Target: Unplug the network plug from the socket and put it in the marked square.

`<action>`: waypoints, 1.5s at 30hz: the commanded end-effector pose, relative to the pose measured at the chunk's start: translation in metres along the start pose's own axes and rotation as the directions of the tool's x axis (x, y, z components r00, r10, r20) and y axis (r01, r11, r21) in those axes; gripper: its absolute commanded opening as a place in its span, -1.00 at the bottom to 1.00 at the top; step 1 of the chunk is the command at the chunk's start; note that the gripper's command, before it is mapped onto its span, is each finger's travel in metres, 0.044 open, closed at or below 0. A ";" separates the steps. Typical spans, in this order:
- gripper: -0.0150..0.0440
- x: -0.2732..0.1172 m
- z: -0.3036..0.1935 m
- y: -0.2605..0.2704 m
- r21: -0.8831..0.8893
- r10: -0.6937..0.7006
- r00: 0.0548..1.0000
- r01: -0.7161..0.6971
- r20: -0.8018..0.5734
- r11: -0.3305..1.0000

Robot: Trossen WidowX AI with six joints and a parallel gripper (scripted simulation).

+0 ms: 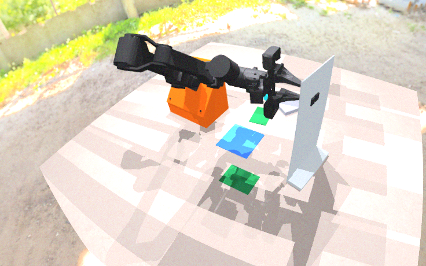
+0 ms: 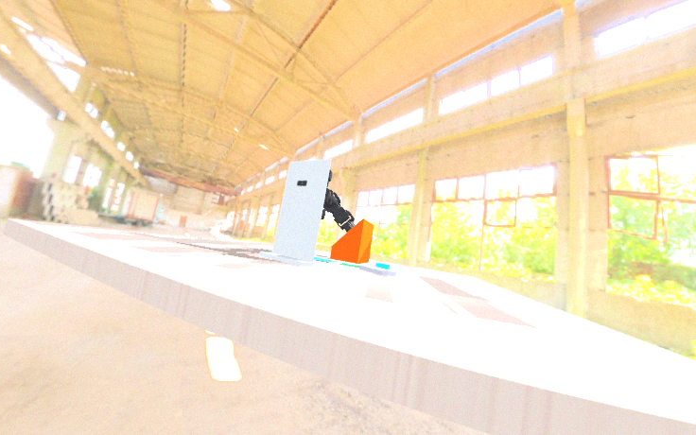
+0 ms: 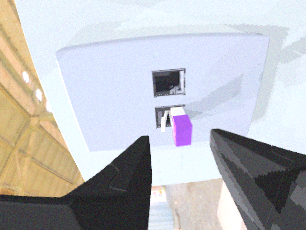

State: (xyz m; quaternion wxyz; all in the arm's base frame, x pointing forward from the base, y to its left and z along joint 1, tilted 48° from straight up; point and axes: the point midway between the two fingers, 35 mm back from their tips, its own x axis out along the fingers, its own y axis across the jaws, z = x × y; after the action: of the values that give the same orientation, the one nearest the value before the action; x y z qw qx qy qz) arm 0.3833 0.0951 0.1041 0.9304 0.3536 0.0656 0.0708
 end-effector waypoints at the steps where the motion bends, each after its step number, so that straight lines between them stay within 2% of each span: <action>1: 0.04 0.008 0.003 0.000 -0.001 0.002 1.000 -0.002 -0.001 1.000; 7: 0.04 0.014 0.005 0.000 -0.001 0.002 1.000 -0.002 0.000 1.000; 9: -0.14 0.014 0.005 0.000 -0.001 0.002 1.000 -0.002 0.000 1.000; 24: -0.48 0.014 0.005 0.000 -0.001 0.002 1.000 -0.002 0.000 1.000; 45: -0.49 0.004 0.003 0.000 -0.001 0.002 1.000 -0.002 -0.001 1.000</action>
State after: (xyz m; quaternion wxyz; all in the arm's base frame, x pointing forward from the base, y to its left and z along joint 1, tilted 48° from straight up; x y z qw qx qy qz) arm 0.3916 0.0939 0.1066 0.9300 0.3544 0.0648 0.0729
